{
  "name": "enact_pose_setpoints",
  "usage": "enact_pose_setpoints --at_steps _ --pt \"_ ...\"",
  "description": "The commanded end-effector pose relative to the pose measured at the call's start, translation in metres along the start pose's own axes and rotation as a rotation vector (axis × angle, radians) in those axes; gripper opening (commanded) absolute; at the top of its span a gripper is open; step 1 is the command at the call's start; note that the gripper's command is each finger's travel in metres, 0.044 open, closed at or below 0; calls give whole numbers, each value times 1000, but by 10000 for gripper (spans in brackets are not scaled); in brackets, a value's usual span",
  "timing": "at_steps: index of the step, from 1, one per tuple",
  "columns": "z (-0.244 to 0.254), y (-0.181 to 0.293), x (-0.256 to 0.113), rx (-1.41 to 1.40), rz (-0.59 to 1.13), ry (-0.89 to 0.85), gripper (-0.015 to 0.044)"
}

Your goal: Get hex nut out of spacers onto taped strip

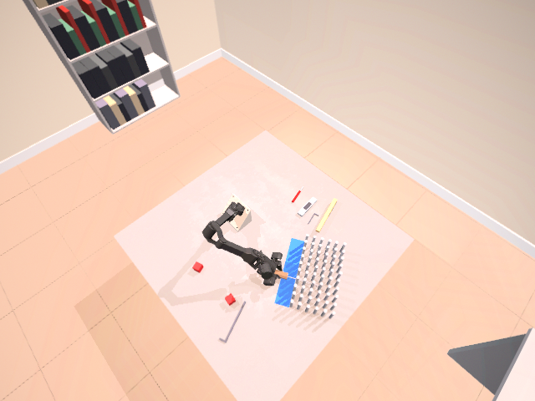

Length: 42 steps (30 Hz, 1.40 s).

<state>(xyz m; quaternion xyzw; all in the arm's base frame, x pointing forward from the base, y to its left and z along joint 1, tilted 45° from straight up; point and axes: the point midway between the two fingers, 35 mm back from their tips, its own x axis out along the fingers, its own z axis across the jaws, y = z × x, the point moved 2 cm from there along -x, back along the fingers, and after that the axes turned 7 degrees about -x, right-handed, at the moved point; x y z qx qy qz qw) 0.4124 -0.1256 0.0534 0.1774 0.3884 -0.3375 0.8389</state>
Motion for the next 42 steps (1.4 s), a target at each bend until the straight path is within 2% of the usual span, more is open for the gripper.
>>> enact_pose_setpoints --at_steps 1,17,42 --pt "-4 1 3 -12 10 8 0" --pt "-6 2 10 -10 8 9 0" --pt "-6 -11 1 -10 8 8 0"
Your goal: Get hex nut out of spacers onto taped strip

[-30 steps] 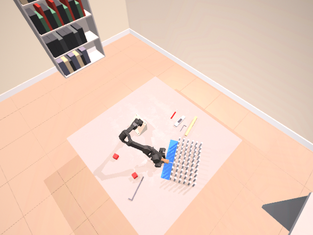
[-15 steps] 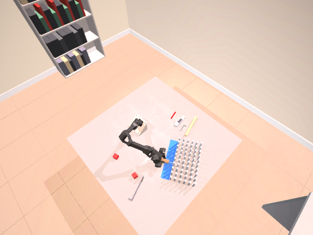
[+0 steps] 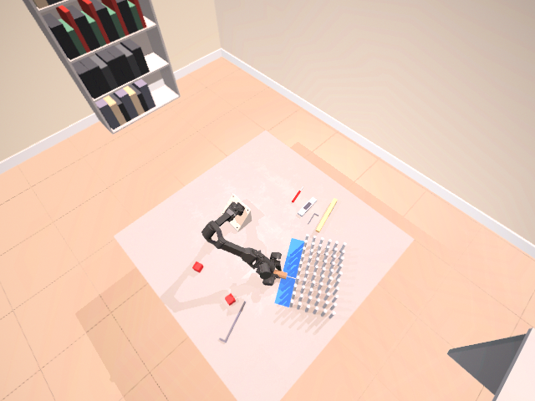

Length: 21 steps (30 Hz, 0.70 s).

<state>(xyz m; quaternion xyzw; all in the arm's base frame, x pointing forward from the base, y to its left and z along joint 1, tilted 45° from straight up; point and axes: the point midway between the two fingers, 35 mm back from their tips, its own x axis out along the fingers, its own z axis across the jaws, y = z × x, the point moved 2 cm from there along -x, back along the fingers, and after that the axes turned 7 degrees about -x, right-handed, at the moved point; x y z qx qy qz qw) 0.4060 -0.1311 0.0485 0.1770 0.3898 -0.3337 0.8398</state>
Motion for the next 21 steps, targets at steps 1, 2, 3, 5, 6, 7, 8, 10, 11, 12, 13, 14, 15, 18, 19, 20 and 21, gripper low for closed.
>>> enact_pose_setpoints --at_steps 1,2,3,5,6,7,8,10,11,12,13,14,15,18,19,20,21 --pt "-2 -3 -2 -5 2 5 0" --pt "-2 -3 -3 -5 2 5 0" --pt "-2 -4 -3 -5 2 5 0" --pt "-2 -5 -4 -5 2 5 0" --pt "-3 -6 -5 -5 2 5 0" --pt "-3 -6 -5 -5 2 5 0" --pt "-3 -7 -5 -5 2 6 0" --pt "-3 -8 -6 -5 1 6 0" --pt "-3 -9 -7 -5 1 6 0" --pt "-3 -9 -7 -6 1 6 0" --pt "-3 -10 -7 -6 1 6 0" --pt "-3 -10 -8 -6 1 6 0" --pt "-3 -11 -8 -6 1 6 0" --pt "-3 -13 -9 -6 1 6 0" --pt "-3 -13 -10 -6 1 6 0" --pt "-3 -14 -10 -6 1 6 0" --pt "-4 -14 -11 -6 1 6 0"
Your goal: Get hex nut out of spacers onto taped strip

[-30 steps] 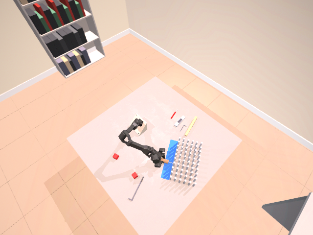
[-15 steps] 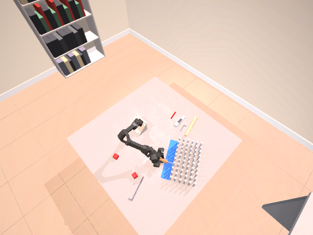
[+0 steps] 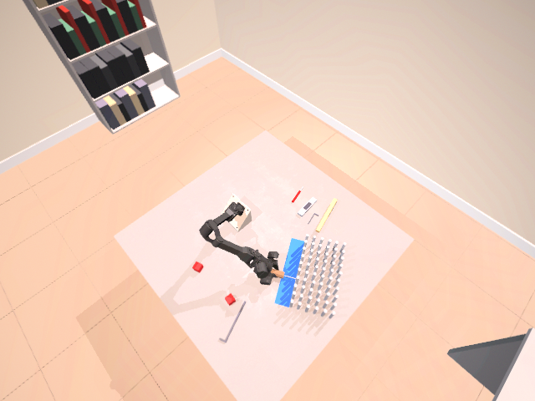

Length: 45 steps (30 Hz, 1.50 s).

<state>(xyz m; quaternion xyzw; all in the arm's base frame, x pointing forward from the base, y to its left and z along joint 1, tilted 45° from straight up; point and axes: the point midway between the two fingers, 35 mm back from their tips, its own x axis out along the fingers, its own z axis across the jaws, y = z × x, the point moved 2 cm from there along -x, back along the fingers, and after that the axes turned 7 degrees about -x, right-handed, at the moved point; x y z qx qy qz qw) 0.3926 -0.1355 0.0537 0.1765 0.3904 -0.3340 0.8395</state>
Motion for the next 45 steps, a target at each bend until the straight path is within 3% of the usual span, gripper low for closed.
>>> enact_pose_setpoints --at_steps 1,45 --pt "-2 -3 -3 -5 2 5 0" --pt "-5 -28 -20 -5 1 6 0"
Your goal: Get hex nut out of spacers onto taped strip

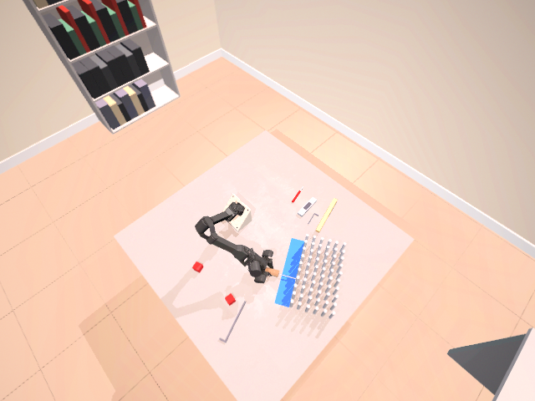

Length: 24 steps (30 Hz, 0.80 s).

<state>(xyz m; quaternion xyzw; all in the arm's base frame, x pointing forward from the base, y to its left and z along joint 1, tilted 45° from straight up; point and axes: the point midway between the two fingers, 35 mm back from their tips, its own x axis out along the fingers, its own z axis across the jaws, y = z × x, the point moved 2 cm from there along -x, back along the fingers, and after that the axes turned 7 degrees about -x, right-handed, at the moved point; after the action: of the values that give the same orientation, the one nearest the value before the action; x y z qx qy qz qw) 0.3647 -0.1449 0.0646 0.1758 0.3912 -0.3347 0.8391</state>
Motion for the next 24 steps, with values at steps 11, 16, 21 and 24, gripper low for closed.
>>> enact_pose_setpoints --at_steps 11,16,21,24 --pt "-3 -8 -6 -5 3 5 0" --pt "-3 -11 -8 -5 3 5 0" --pt "-3 -14 -10 -5 3 5 0" --pt "-4 -15 -11 -5 3 5 0"
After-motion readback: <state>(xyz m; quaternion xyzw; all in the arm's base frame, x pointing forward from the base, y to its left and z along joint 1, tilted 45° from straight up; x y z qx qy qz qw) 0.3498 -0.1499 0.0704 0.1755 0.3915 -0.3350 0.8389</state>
